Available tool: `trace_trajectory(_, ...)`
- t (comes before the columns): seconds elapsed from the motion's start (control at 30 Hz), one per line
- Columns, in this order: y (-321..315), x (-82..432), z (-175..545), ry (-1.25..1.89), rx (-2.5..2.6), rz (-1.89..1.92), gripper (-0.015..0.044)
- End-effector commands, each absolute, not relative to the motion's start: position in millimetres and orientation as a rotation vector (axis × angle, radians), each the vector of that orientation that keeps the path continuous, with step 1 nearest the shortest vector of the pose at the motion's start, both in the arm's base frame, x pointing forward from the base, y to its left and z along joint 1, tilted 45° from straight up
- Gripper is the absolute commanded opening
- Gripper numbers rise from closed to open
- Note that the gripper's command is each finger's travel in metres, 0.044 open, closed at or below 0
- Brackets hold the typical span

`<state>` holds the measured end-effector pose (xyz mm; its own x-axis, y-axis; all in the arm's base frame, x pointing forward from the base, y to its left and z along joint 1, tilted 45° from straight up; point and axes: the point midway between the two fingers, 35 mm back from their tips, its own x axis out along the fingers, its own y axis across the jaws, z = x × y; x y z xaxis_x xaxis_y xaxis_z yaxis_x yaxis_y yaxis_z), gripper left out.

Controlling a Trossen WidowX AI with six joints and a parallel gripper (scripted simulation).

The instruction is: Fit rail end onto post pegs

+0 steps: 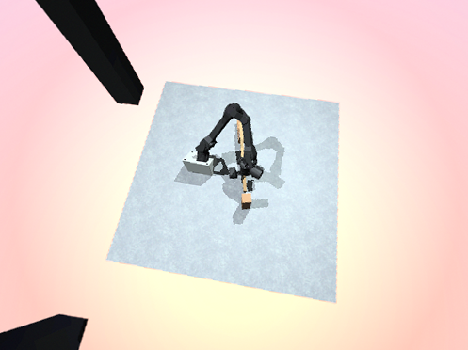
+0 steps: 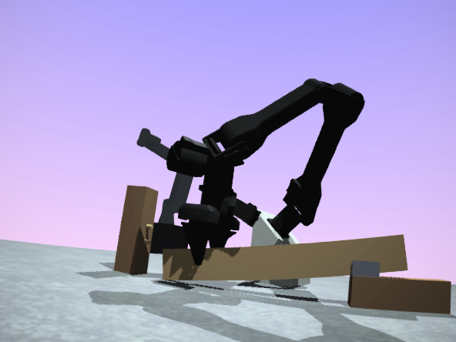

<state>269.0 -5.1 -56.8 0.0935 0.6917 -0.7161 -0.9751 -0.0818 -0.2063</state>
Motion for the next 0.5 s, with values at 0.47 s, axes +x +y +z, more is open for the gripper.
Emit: trace_trajectory(0.47,9.8,265.9,-68.7,0.451,-0.796,1.468,0.0282)
